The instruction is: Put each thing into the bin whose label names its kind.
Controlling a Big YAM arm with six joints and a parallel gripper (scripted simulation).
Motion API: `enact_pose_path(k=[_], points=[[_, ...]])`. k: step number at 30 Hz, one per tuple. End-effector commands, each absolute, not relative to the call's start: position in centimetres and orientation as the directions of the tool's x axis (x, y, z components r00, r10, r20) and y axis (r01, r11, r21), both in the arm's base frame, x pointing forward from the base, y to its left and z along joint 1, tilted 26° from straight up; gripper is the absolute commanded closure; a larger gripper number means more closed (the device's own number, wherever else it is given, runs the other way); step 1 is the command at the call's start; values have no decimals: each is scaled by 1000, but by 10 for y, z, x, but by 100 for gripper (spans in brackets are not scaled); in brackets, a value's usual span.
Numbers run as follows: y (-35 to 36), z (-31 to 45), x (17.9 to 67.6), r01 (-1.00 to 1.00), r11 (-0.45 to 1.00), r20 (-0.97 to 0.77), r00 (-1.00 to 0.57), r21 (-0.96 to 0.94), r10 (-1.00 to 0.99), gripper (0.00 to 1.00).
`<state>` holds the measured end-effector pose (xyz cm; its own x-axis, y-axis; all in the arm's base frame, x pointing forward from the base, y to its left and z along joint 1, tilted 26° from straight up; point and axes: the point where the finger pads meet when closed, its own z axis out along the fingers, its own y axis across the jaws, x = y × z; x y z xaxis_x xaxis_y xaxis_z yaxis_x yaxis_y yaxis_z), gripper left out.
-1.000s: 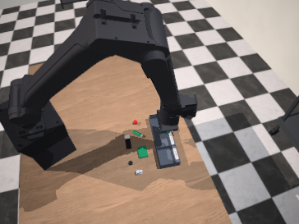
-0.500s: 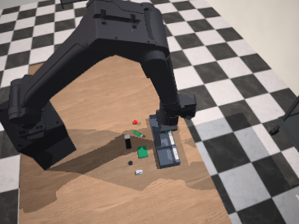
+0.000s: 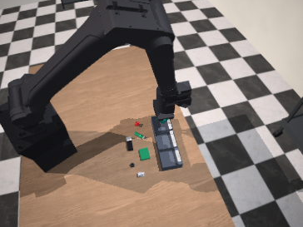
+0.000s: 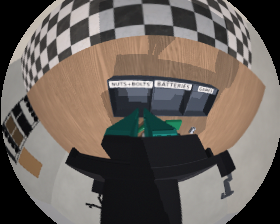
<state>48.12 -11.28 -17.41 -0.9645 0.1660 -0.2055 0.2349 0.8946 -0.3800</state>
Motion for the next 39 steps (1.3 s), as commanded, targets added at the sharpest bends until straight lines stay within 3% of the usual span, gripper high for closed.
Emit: enact_pose_path(k=[1,35,39], points=[[-93,-180,495,255,892,-222,-958,-374,181,92],[-92,-167,510,275,890,-253,-949,-365,189,92],[-106,-191,505,271,888,-237,-952,-371,192,92]])
